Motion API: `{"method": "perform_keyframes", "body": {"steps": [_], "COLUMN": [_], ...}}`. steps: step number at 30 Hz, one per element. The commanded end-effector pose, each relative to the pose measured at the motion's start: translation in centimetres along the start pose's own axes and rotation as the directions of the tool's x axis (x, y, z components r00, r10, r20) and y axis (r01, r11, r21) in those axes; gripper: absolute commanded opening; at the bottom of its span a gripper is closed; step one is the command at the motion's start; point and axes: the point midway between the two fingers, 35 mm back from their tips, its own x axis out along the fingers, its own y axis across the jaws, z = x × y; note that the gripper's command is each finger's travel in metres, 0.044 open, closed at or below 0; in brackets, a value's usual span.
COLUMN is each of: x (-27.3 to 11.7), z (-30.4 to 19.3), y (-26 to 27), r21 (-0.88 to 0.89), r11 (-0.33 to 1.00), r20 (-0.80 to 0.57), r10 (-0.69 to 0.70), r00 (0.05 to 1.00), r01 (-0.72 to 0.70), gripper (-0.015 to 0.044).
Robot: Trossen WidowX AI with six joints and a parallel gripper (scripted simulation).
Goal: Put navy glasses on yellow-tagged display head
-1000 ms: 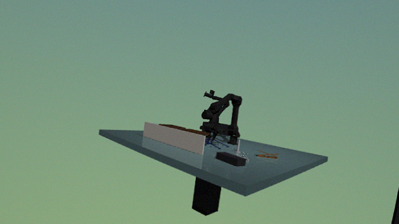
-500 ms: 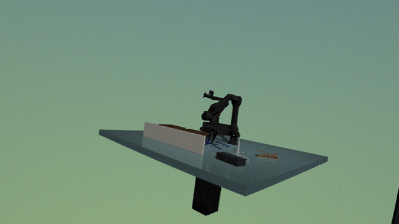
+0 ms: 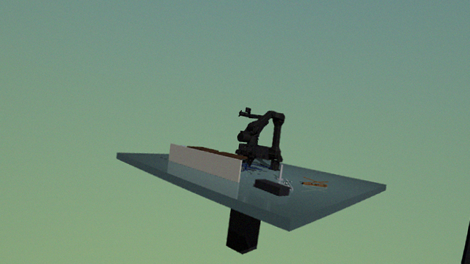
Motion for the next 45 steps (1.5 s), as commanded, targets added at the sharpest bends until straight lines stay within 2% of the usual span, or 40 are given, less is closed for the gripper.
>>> {"method": "perform_keyframes", "body": {"steps": [1, 22, 27, 45], "x": [-0.1, -9.3, -10.0, -10.8], "z": [0.0, 0.4, 0.4, 1.9], "y": [0.0, -0.2, -0.1, 3.8], "r21": [0.000, 0.004, 0.014, 0.364], "r11": [1.000, 1.000, 1.000, 0.923], "r20": [-0.001, -0.004, -0.005, 0.001], "r10": [0.000, 0.001, -0.003, -0.135], "r00": [1.000, 1.000, 1.000, 0.991], "r01": [0.000, -0.001, 0.003, 0.126], "gripper": [0.0000, 0.0000, 0.0000, 0.0000]}}
